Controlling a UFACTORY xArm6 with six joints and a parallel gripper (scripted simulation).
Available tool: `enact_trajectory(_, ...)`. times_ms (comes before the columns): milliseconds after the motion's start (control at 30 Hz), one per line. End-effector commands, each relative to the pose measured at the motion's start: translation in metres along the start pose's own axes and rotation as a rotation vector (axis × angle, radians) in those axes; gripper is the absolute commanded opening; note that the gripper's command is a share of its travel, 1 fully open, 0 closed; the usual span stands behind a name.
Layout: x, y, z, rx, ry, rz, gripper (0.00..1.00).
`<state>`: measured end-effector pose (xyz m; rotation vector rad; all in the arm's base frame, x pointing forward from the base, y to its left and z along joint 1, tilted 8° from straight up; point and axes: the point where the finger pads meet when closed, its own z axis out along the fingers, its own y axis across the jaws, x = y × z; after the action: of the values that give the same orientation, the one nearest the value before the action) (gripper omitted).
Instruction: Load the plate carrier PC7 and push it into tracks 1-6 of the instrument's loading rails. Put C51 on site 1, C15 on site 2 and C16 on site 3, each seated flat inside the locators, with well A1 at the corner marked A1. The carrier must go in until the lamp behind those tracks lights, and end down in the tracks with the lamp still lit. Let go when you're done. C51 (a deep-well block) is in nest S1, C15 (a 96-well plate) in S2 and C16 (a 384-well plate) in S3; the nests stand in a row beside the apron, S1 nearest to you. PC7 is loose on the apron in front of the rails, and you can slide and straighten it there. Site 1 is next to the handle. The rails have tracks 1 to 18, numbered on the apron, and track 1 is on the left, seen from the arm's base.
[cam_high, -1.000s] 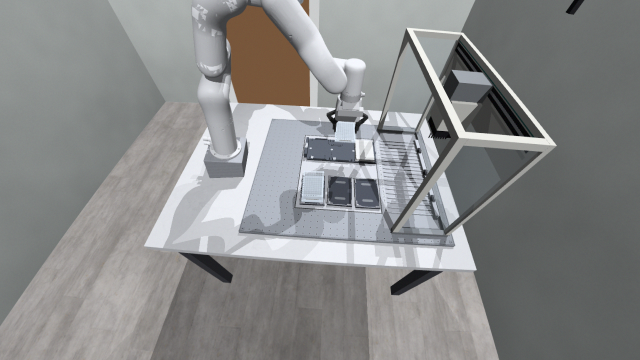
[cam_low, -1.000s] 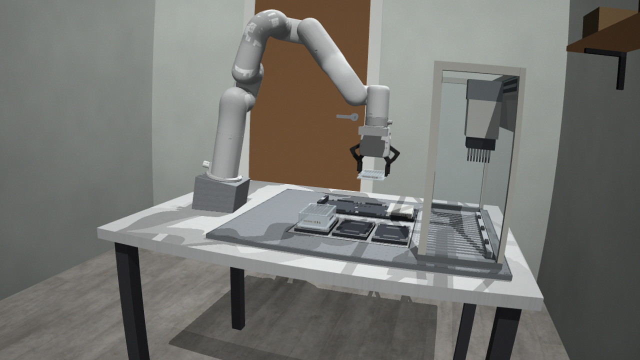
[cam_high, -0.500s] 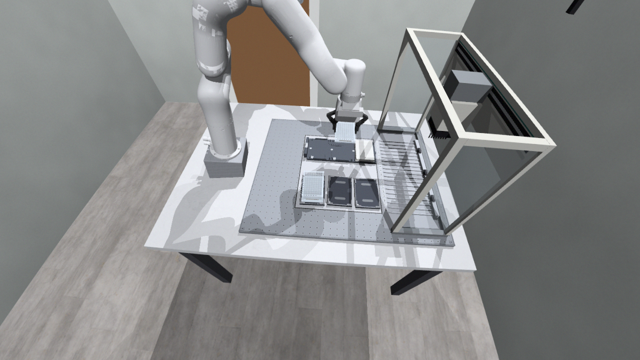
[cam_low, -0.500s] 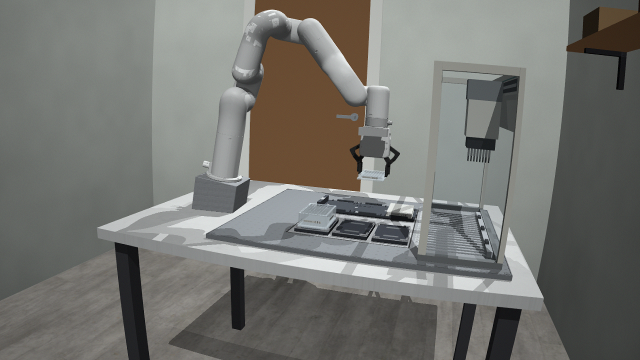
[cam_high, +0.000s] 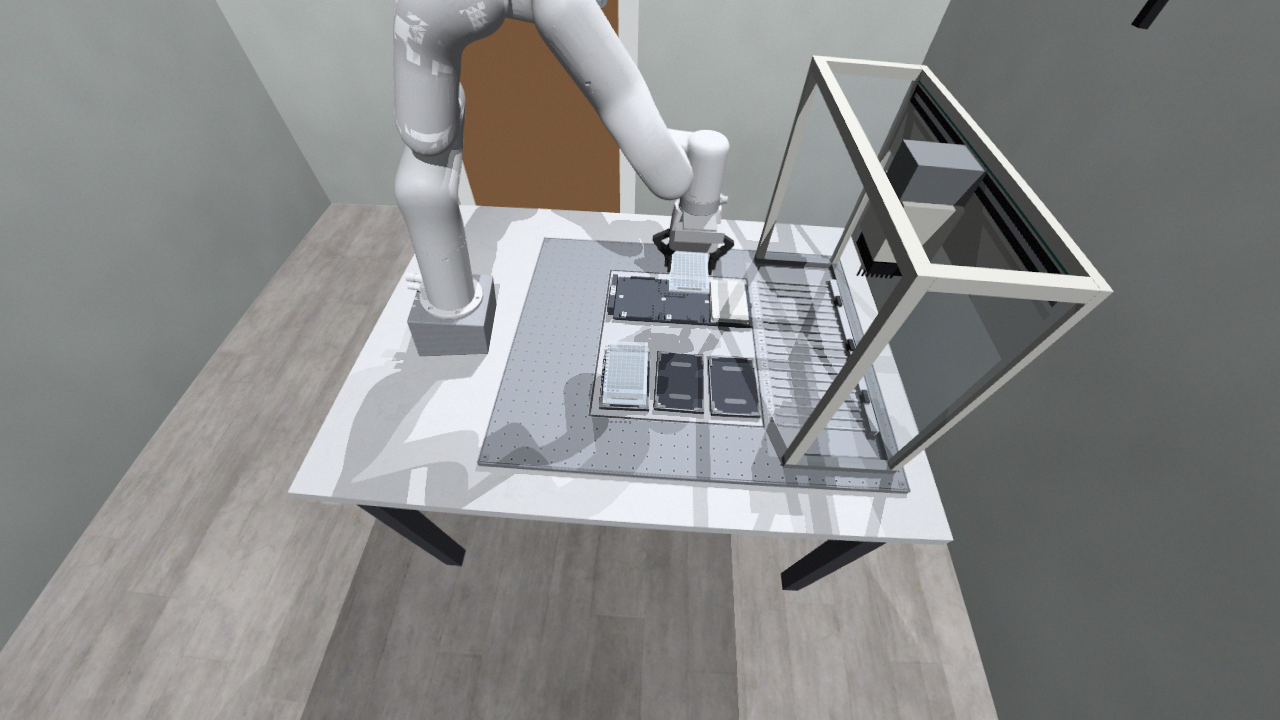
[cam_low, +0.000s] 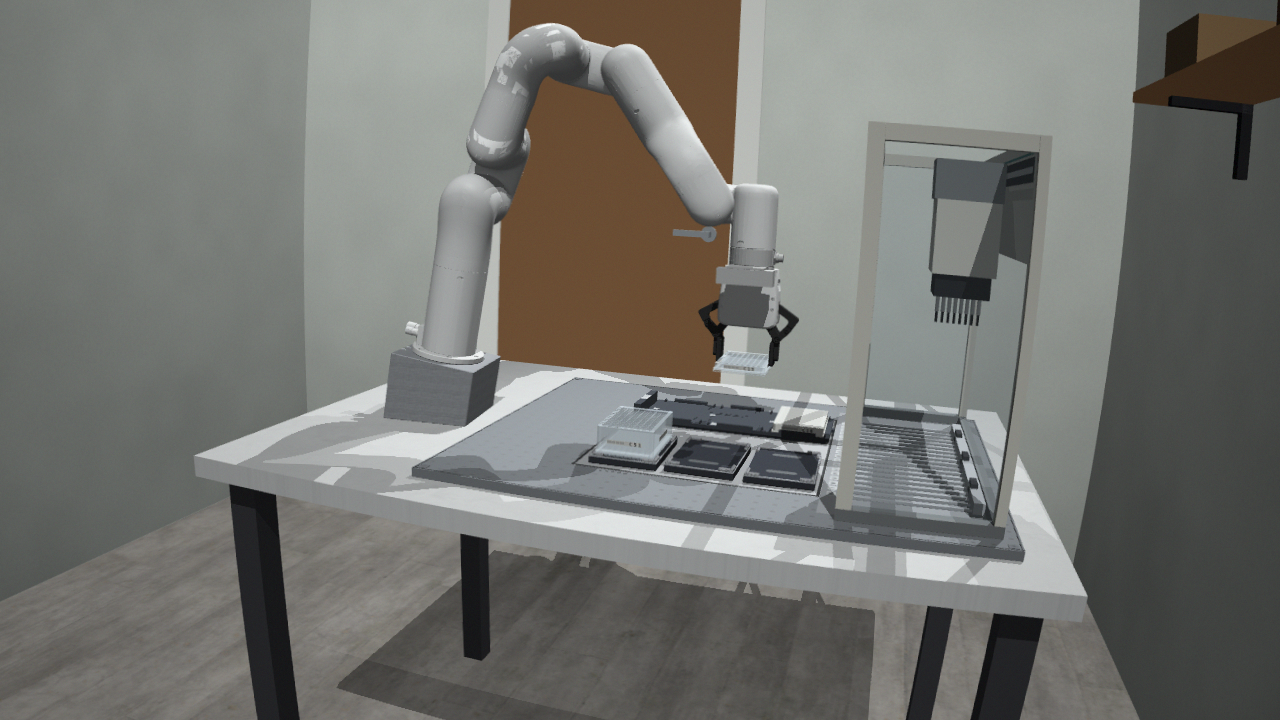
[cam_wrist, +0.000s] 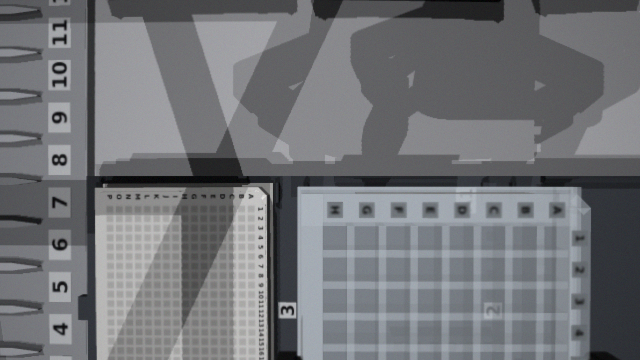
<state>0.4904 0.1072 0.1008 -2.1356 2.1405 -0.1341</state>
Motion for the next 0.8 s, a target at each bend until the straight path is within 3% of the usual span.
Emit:
enact_trajectory(0, 0.0, -0.002, 0.004, 0.005, -0.001, 0.0, 0.0)
enact_trajectory(767, 0.0, -0.002, 0.038, 0.005, -0.001, 0.0, 0.0)
